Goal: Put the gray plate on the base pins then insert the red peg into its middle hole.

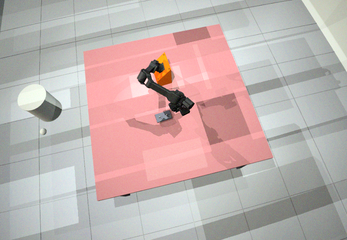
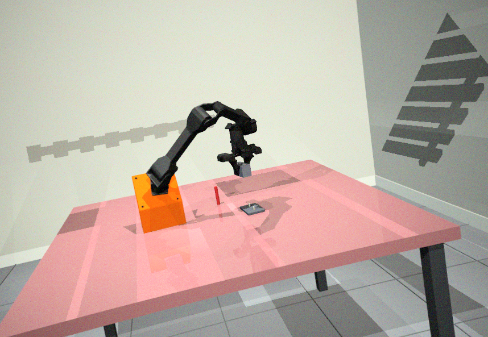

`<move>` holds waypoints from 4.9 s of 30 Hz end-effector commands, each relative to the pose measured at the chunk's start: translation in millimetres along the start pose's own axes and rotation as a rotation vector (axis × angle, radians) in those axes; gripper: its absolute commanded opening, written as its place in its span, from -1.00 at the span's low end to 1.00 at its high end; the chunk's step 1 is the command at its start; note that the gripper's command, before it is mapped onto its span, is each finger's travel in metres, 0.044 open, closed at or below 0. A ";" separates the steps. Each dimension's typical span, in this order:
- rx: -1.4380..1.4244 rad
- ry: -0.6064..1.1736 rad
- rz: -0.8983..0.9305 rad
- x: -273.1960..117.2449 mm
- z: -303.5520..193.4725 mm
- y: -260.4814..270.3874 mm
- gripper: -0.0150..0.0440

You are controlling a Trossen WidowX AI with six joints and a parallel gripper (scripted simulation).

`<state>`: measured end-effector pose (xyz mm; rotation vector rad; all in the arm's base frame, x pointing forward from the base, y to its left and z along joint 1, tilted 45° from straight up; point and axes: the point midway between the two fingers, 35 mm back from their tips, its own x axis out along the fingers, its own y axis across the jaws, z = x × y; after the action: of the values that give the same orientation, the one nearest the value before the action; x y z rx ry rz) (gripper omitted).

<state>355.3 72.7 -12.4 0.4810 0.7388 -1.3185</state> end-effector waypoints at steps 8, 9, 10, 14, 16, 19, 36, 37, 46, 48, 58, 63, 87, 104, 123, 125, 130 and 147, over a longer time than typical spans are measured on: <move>0.032 0.005 0.012 14.0 33.7 -2.1 -0.49; 0.035 0.005 0.012 15.5 36.6 -2.5 -0.49; 0.038 0.005 0.012 17.0 39.4 -3.0 -0.49; 0.050 0.005 0.013 22.8 50.7 -5.3 -0.49; 0.056 0.005 0.013 25.7 56.3 -6.7 -0.49; 0.065 0.004 0.013 30.0 64.7 -8.9 -0.49; 0.117 -0.011 0.010 54.1 110.8 -27.3 -0.49; 0.120 -0.012 0.010 55.5 113.4 -28.6 -0.49; 0.140 -0.022 0.007 64.2 130.2 -38.2 -0.49; 0.140 -0.022 0.007 64.2 130.2 -38.2 -0.49; 0.140 -0.022 0.007 64.3 130.4 -38.3 -0.49; 0.140 -0.022 0.007 64.3 130.4 -38.3 -0.49; 0.140 -0.023 0.007 83.6 131.9 -37.6 -0.49; 0.145 -0.022 0.004 100.4 133.3 -38.1 -0.49; 0.145 -0.022 0.004 100.4 133.3 -38.1 0.84; 0.145 -0.022 0.004 100.4 133.3 -38.1 1.00; 0.145 -0.022 0.004 100.4 133.3 -38.1 1.00; 0.140 -0.019 0.007 -17.4 126.4 -35.6 1.00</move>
<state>348.6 -16.4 82.7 0.5764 0.6307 -1.3659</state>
